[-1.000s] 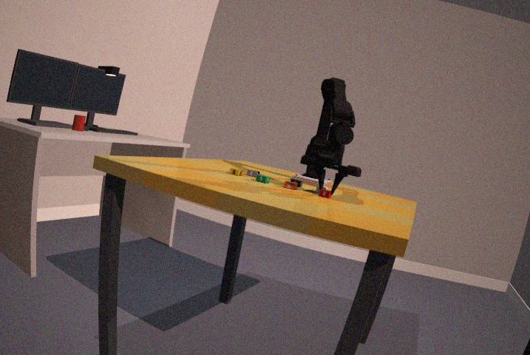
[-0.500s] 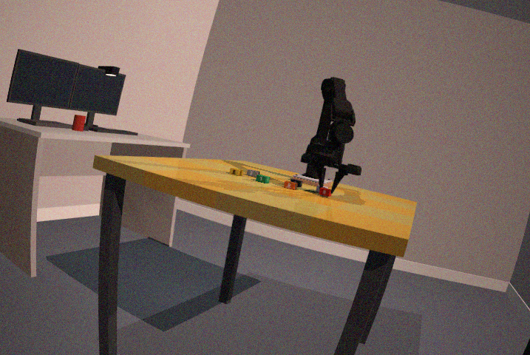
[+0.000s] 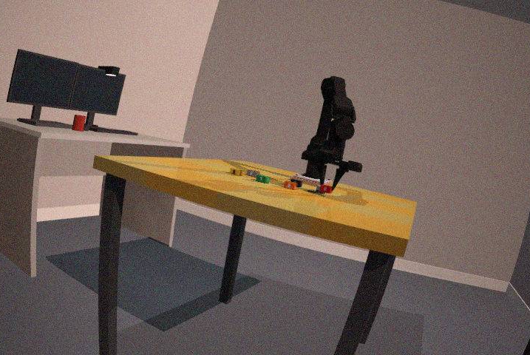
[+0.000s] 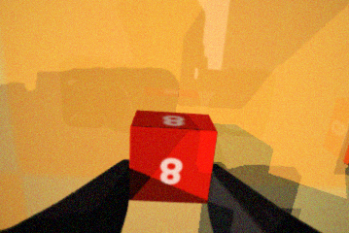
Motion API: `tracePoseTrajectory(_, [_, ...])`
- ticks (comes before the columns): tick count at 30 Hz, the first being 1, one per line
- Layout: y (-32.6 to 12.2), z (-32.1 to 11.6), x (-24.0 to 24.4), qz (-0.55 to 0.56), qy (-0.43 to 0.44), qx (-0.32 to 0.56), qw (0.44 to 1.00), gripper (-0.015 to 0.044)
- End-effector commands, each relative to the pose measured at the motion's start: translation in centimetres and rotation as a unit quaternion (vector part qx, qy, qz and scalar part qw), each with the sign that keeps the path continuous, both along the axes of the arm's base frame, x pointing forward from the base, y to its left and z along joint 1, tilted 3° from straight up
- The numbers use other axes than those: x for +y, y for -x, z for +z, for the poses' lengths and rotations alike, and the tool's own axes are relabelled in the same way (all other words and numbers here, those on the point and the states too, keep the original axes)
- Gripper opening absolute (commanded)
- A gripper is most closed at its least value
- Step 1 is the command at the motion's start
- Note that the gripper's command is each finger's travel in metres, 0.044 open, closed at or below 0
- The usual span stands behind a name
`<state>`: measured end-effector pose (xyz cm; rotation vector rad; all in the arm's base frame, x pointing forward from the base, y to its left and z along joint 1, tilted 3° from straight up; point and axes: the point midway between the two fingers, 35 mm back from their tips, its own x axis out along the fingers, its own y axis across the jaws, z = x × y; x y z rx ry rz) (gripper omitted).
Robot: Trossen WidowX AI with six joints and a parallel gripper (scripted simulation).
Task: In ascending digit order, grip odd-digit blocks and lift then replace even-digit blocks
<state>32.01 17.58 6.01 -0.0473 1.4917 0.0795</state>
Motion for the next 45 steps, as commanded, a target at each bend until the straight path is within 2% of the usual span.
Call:
tracePoseTrajectory(1, [0.0, 0.1, 0.0, 0.002, 0.000, -0.001, 1.000, 0.0120])
tracePoseTrajectory(20, [-0.1, -1.4, 0.0, 0.002, 0.000, -0.001, 1.000, 0.0120])
tracePoseTrajectory(31, [-0.1, -1.4, 0.0, 0.002, 0.000, -0.001, 1.000, 0.0400])
tracePoseTrajectory(35, [-0.1, -1.1, 0.0, 0.002, 0.000, -0.001, 1.000, 0.0400])
tracePoseTrajectory(38, [0.1, 1.9, 0.0, 0.002, 0.000, -0.001, 1.000, 0.0400])
tracePoseTrajectory(43, [0.1, 2.2, 0.0, 0.002, 0.000, -0.001, 1.000, 0.0400])
tracePoseTrajectory(45, [0.1, 3.1, 0.0, 0.002, 0.000, -0.001, 1.000, 0.0348])
